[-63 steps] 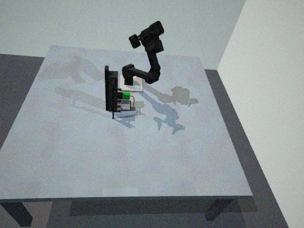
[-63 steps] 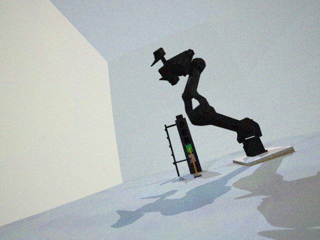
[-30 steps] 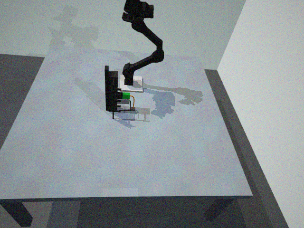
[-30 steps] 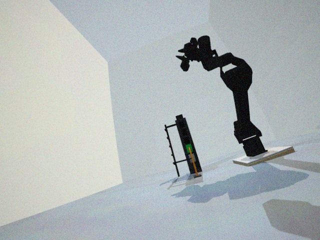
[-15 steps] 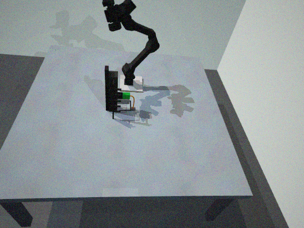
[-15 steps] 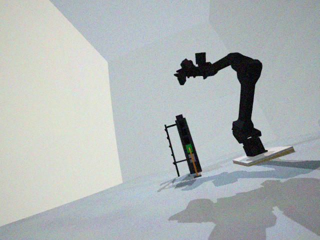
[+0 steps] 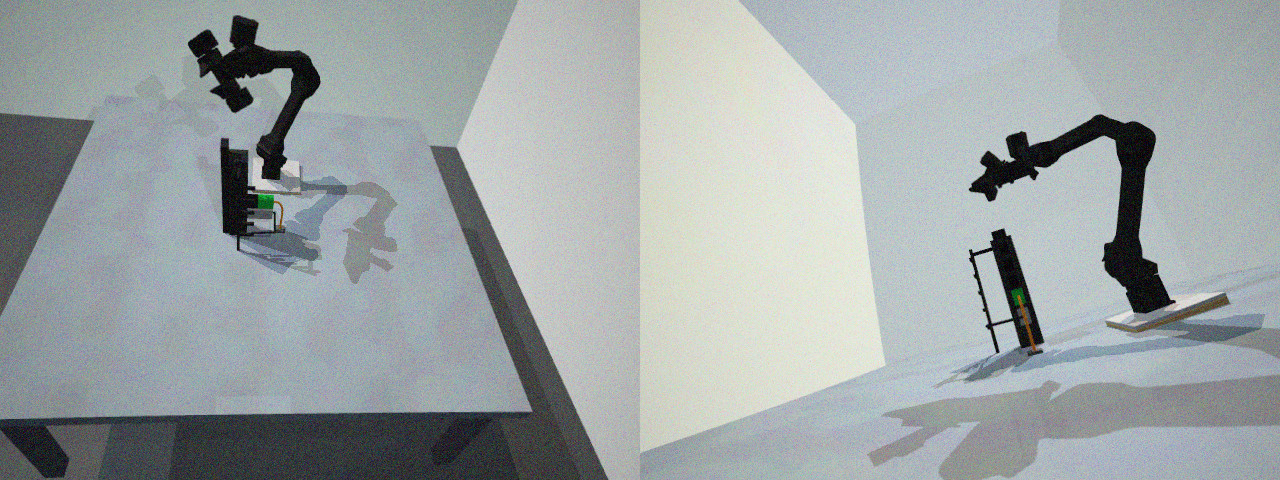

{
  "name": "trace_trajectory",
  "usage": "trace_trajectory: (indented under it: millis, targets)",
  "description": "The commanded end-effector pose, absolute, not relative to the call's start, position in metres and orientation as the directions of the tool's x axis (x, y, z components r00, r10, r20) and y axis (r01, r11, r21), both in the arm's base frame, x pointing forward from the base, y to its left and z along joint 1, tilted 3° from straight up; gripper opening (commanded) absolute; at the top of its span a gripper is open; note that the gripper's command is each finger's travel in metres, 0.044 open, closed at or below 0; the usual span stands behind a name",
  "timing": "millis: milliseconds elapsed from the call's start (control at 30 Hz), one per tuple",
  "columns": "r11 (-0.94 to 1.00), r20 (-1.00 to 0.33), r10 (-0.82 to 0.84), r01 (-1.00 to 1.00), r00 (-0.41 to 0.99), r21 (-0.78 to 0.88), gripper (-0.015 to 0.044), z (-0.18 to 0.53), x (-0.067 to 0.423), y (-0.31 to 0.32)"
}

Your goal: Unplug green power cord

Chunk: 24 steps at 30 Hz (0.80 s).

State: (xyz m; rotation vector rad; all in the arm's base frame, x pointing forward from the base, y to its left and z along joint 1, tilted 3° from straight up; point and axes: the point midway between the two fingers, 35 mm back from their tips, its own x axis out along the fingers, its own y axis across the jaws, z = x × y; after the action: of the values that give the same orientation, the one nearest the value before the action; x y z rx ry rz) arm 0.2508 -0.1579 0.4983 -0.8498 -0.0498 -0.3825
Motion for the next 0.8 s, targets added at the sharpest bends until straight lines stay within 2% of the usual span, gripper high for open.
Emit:
trace_trajectory:
  millis: [0, 233, 467, 600, 767]
  targets:
    - [0.655, 0.055, -0.259, 0.217, 0.964, -0.723, 0.0160, 0.464, 0.283, -0.149]
    - [0.701, -0.193, -0.132, -0.046, 0.972, -0.712, 0.0160, 0.403, 0.329, -0.111]
    - [0.668, -0.397, -0.037, -0.273, 0.917, -0.692, 0.0160, 0.350, 0.349, -0.077]
    - [0.619, -0.522, 0.023, -0.422, 0.852, -0.662, 0.0160, 0.317, 0.354, -0.052]
    - [0.484, -0.712, 0.103, -0.660, 0.695, -0.574, 0.0160, 0.263, 0.348, -0.007]
